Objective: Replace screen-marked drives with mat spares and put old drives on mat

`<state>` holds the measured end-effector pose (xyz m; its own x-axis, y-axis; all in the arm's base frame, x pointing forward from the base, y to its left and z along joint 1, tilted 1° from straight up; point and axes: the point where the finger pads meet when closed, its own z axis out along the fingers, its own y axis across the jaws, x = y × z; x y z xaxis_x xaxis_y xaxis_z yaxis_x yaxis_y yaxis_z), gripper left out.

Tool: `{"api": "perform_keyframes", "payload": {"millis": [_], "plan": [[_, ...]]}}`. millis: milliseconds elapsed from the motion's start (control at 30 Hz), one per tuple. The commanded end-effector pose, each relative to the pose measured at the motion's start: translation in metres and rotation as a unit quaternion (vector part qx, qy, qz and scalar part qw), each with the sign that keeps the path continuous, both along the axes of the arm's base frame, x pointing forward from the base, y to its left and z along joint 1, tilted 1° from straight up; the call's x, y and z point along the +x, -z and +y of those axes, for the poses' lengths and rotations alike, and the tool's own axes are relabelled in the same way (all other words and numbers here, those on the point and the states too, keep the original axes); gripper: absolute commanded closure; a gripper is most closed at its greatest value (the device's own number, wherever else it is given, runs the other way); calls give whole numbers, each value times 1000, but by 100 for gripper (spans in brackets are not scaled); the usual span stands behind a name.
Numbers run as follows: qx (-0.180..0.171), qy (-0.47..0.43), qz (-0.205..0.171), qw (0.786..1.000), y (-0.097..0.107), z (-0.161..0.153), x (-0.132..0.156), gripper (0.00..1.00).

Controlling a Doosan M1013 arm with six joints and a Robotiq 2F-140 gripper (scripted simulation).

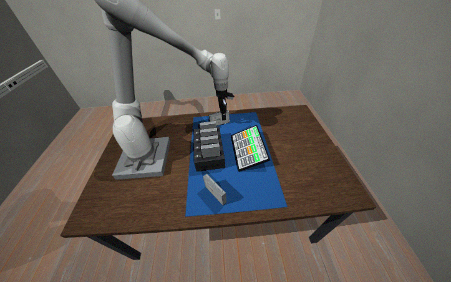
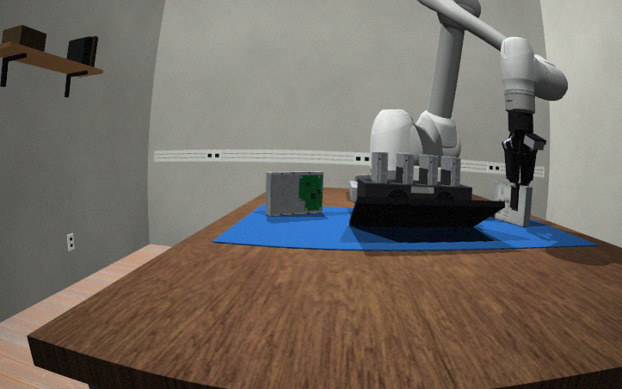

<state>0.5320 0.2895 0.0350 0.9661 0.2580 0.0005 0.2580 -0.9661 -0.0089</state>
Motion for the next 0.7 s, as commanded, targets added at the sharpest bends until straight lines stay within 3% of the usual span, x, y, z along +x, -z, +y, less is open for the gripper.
{"api": "perform_keyframes", "payload": {"millis": [0,667], "plan": [[0,0,0,1000,-1,0,0,74],[0,0,0,1000,-3,0,0,76]]}}
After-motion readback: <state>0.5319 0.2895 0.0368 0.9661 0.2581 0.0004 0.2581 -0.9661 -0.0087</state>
